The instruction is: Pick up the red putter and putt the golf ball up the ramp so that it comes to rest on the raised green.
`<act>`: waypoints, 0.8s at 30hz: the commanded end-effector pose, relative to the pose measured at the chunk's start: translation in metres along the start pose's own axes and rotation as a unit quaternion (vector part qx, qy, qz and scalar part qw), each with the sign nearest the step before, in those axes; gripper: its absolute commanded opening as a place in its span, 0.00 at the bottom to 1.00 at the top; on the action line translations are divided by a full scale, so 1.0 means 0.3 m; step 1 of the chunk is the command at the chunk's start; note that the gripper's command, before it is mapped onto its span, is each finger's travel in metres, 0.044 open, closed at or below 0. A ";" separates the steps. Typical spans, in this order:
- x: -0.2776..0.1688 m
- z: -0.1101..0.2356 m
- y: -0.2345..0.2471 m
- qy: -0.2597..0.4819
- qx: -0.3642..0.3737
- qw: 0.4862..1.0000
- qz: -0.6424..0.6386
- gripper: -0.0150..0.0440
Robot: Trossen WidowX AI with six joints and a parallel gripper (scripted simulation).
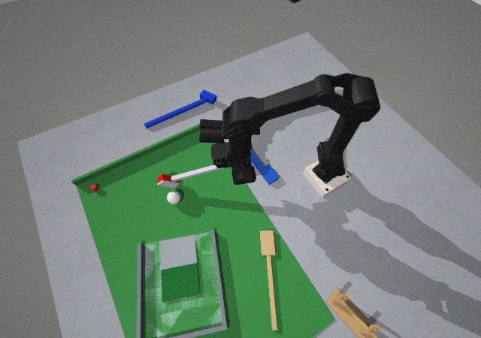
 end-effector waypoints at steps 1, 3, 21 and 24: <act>-0.001 0.000 -0.032 -0.002 -0.002 1.000 0.000 0.25; -0.005 -0.003 -0.057 -0.002 -0.003 1.000 -0.001 0.25; -0.005 -0.013 -0.060 0.000 -0.001 1.000 -0.002 0.25; 0.031 -0.012 0.065 0.000 0.000 1.000 -0.002 0.25</act>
Point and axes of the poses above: the point midway between the two fingers, 35 mm back from their tips, its own z axis back along the fingers, its own y axis across the jaws, x = y × z, the point moved 8 cm from there along z, back along the fingers, and after that the axes turned 8 degrees about z, right-handed, at the moved point
